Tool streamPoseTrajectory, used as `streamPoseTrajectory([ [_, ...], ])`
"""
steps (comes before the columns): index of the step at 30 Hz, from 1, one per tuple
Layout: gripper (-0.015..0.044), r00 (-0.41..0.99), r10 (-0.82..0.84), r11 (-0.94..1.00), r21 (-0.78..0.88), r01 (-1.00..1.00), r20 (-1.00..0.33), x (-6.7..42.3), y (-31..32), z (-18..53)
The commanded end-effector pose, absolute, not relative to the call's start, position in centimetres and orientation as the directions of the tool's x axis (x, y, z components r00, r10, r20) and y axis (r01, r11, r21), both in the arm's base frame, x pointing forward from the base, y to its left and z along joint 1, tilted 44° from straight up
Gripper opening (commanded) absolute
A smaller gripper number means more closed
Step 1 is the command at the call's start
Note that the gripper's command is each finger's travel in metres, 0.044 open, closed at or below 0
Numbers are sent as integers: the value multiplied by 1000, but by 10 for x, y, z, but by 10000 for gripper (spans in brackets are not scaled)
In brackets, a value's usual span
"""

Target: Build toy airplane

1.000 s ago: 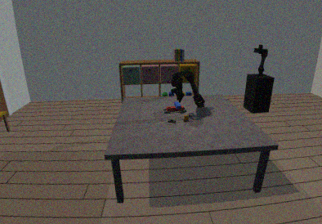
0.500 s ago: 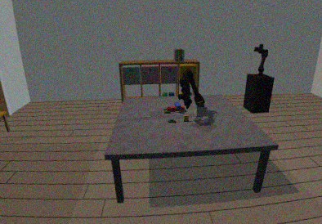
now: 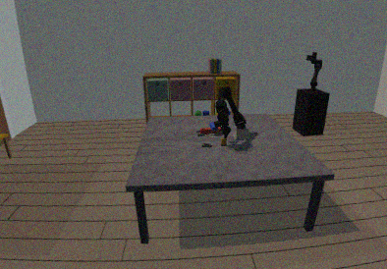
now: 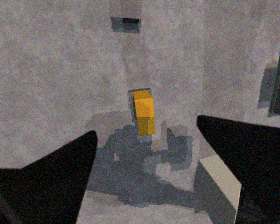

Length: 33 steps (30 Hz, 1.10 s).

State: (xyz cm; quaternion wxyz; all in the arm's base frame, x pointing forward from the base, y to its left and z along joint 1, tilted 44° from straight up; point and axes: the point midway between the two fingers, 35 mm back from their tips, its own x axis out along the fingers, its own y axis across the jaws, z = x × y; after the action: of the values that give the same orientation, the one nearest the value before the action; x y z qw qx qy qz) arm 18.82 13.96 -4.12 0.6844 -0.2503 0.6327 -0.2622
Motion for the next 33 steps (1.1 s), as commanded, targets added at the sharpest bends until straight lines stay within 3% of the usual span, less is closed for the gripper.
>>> streamPoseTrajectory([
  [1,440,63,-678,735,-677,41,-732,189,134,-45],
  [33,440,63,-680,734,-678,42,-731,192,100,-82],
])
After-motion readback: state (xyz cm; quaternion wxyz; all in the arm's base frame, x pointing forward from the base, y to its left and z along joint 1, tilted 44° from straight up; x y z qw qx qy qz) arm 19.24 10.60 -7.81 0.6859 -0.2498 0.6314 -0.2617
